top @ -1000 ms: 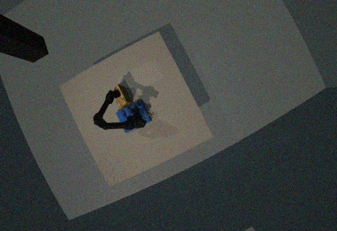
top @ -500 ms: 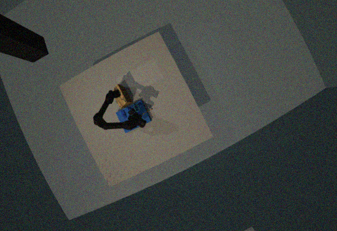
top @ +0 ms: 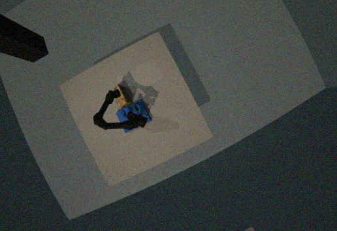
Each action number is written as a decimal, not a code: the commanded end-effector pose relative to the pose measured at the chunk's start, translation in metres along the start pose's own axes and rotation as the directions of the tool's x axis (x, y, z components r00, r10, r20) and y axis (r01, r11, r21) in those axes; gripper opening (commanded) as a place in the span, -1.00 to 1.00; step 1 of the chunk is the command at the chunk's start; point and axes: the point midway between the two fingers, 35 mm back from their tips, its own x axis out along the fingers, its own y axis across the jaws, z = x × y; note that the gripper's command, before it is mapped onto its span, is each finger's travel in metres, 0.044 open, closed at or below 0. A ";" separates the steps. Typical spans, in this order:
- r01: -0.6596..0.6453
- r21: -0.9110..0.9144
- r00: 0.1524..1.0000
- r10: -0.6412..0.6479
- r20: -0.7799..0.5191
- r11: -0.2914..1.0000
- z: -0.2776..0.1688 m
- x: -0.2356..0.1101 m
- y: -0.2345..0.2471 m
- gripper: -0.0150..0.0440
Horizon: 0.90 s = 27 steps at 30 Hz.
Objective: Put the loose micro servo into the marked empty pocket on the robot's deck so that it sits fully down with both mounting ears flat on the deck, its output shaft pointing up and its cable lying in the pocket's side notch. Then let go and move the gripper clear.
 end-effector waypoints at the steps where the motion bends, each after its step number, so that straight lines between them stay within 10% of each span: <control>1: -0.003 -0.121 1.000 0.003 -0.003 0.993 -0.001 -0.001 0.001 -0.49; 27: -0.004 -0.711 1.000 0.003 -0.003 0.703 -0.002 -0.001 -0.001 -0.49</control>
